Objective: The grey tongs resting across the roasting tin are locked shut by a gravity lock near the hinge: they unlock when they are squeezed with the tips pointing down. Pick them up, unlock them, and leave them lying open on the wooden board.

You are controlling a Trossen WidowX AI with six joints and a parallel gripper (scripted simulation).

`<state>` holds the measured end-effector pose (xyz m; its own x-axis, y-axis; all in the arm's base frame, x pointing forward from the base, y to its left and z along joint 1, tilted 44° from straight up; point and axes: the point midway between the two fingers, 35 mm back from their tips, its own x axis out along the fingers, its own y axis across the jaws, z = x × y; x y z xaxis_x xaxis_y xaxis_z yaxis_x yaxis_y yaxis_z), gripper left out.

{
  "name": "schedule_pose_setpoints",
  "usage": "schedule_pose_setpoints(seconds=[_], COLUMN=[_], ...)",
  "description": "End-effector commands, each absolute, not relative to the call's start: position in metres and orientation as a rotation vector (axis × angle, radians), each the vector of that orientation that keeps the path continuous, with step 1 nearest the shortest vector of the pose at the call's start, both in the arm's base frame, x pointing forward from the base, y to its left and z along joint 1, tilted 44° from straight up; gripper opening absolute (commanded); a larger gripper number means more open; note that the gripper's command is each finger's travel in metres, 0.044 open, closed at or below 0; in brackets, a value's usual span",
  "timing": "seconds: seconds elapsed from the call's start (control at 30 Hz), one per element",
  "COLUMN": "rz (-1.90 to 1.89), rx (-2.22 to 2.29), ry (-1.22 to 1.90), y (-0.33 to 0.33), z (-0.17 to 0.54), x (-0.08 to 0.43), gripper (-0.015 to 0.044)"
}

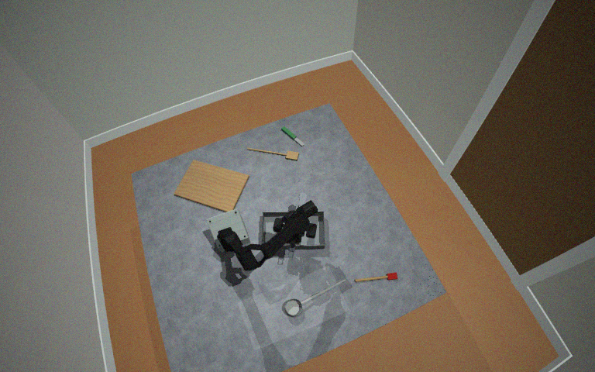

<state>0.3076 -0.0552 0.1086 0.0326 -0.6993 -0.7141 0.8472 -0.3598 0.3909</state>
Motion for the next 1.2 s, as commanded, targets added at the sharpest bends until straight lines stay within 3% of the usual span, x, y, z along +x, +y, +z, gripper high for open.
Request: schedule_pose_setpoints(seconds=[0.0, 1.17], rz=[-1.638, -1.075], rx=[1.068, 0.081], ry=[0.197, 1.082], y=[-0.055, 0.013], z=[0.108, 0.073], x=[0.307, 0.332], gripper=[-0.0150, -0.0150])
